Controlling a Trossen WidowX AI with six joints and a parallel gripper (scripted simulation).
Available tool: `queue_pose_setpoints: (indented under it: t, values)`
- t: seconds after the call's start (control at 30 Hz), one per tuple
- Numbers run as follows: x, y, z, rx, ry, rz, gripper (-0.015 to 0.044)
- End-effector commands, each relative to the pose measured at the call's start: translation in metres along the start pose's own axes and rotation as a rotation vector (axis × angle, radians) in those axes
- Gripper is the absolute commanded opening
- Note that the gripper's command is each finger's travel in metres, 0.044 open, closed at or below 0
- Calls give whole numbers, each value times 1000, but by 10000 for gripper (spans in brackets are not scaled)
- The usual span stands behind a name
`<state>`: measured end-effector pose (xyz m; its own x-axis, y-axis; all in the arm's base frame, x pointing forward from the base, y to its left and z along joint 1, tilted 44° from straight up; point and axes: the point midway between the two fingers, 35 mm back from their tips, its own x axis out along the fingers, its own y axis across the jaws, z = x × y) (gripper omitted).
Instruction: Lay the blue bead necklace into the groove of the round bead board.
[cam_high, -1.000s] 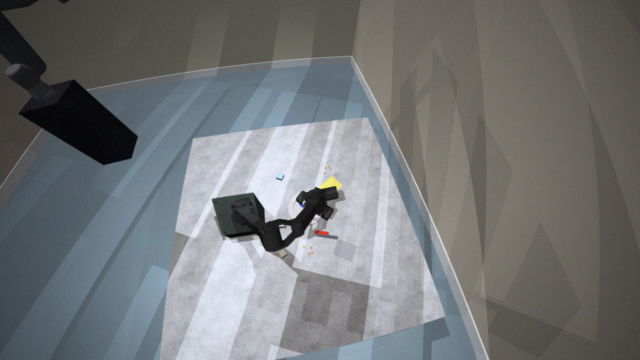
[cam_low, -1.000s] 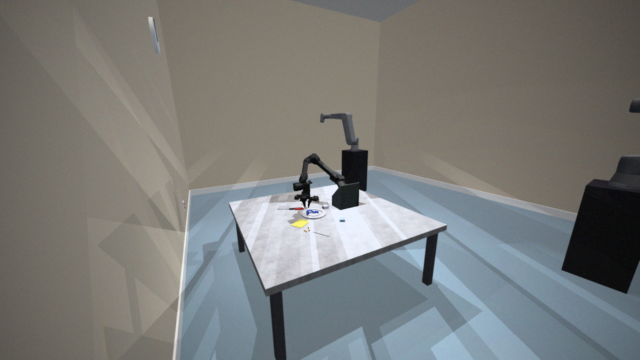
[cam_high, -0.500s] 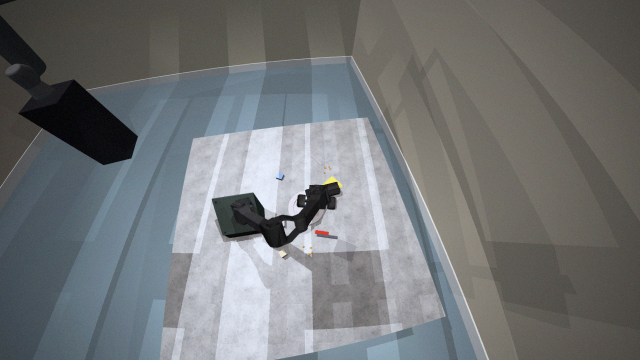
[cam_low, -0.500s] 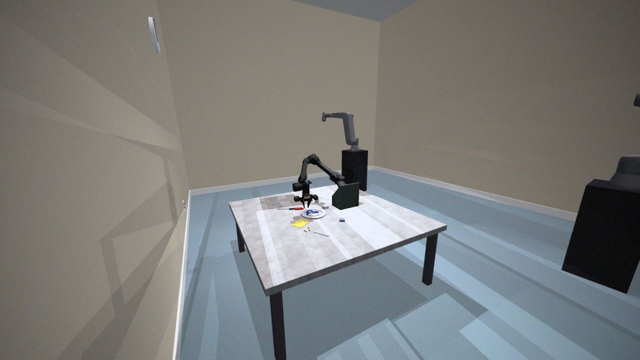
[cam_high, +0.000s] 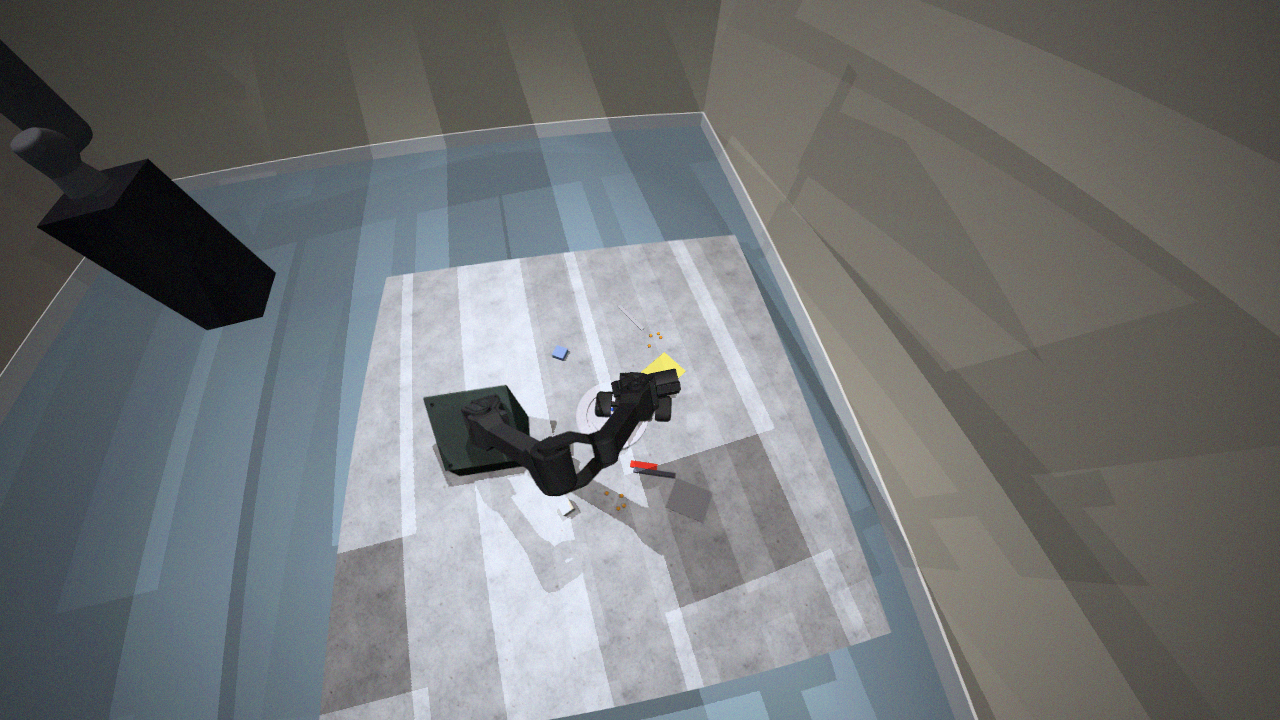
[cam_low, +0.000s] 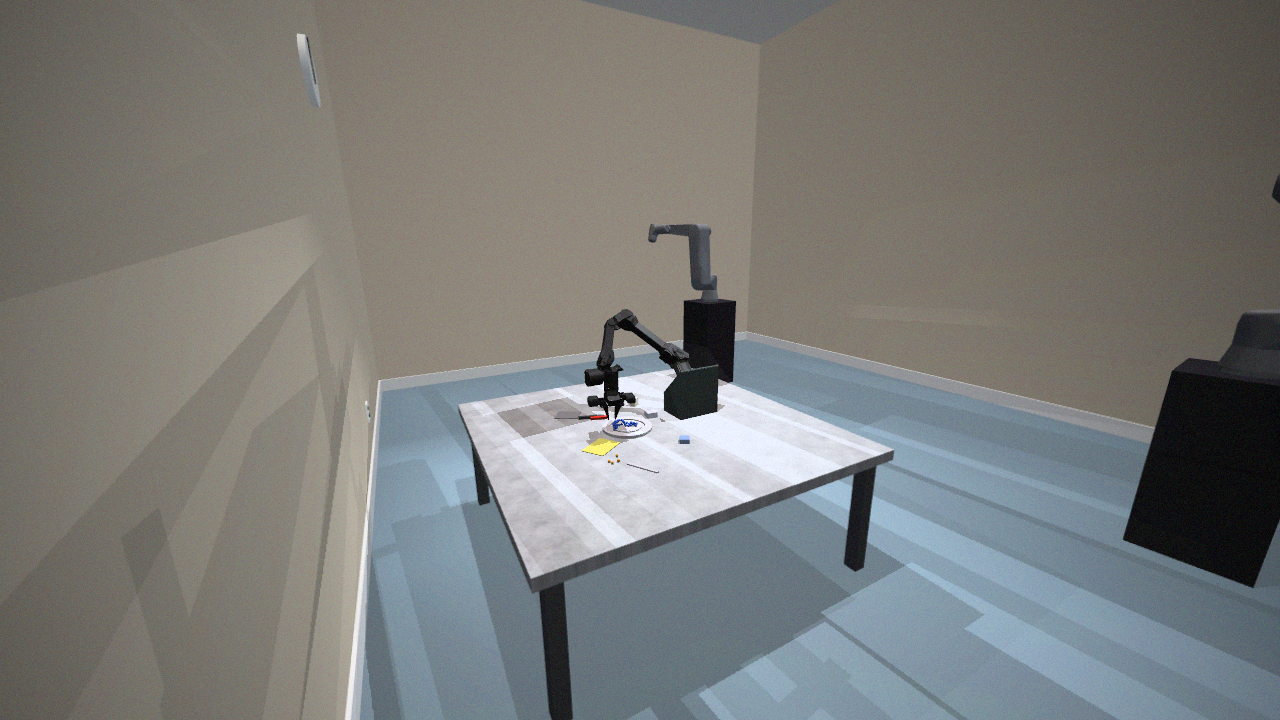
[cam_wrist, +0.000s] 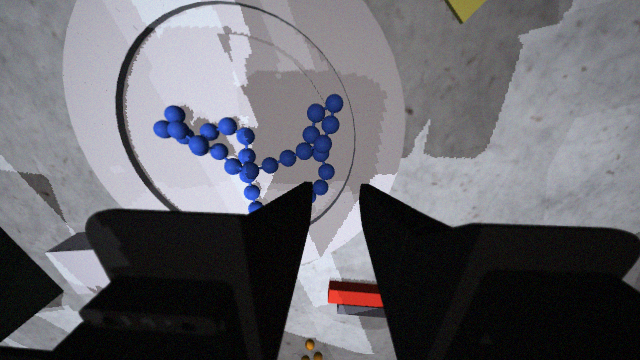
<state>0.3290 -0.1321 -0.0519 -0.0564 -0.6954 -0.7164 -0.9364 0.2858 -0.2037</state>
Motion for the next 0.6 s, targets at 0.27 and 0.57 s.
queue_pose_setpoints:
  t: [0.27,0.57]
  values:
    - [20,4,1,-14,2,12,120]
    - [25,5,2,-16,2,13,120]
